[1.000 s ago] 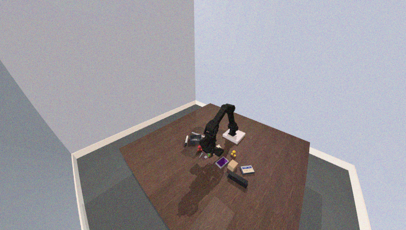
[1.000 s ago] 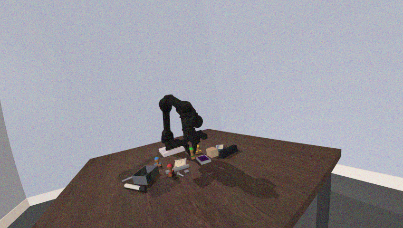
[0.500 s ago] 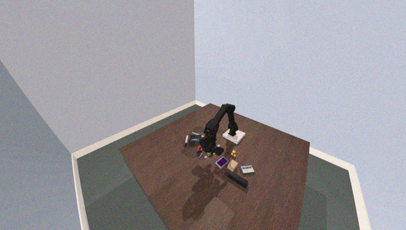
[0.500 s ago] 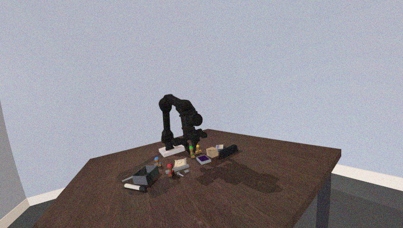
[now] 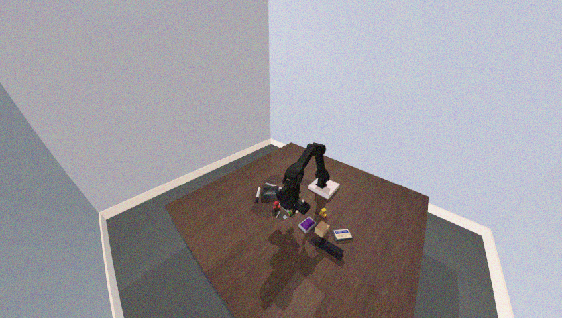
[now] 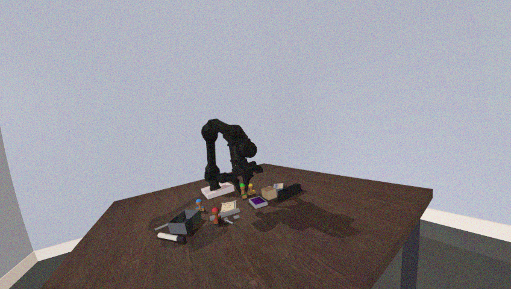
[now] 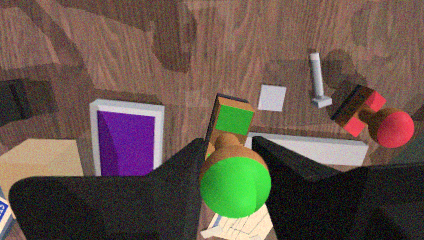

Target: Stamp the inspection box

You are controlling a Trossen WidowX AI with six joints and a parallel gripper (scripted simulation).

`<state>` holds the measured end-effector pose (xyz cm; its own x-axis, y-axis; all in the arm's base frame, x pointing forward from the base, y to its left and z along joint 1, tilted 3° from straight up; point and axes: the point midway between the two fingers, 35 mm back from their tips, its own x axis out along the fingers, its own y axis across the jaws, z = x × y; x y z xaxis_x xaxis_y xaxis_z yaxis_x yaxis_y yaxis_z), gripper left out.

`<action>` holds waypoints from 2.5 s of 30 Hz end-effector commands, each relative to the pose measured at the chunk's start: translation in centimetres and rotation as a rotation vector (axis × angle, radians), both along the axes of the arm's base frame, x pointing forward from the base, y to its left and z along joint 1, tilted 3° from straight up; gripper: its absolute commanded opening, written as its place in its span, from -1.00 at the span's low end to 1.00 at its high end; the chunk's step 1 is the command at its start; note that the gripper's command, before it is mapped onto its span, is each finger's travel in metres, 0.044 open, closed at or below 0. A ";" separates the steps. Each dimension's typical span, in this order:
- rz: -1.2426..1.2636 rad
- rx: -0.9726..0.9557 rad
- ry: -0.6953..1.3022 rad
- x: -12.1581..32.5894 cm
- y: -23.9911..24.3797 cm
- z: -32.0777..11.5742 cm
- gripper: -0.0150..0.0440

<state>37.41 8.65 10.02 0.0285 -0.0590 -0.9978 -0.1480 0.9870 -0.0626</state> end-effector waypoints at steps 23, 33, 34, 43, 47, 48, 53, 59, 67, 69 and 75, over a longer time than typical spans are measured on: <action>0.002 0.004 0.007 -5.7 7.7 -0.6 -0.49; 0.002 0.004 0.007 -5.6 7.7 -1.3 -0.49; 0.002 0.004 0.007 -5.6 7.7 -1.3 -0.49; 0.003 0.004 0.007 -5.6 7.6 -1.9 -0.49; 0.003 0.004 0.007 -5.6 7.6 -2.2 -0.49; 0.003 0.003 0.007 -5.6 7.6 -2.2 -0.49; 0.003 0.003 0.007 -5.6 7.6 -2.6 -0.49; 0.004 0.003 0.007 -5.6 7.6 -3.0 -0.49; 0.004 0.003 0.007 -5.6 7.6 -3.5 -0.49; 0.004 0.003 0.007 -5.6 7.6 -3.6 -0.49; 0.004 0.002 0.007 -5.6 7.6 -4.0 -0.49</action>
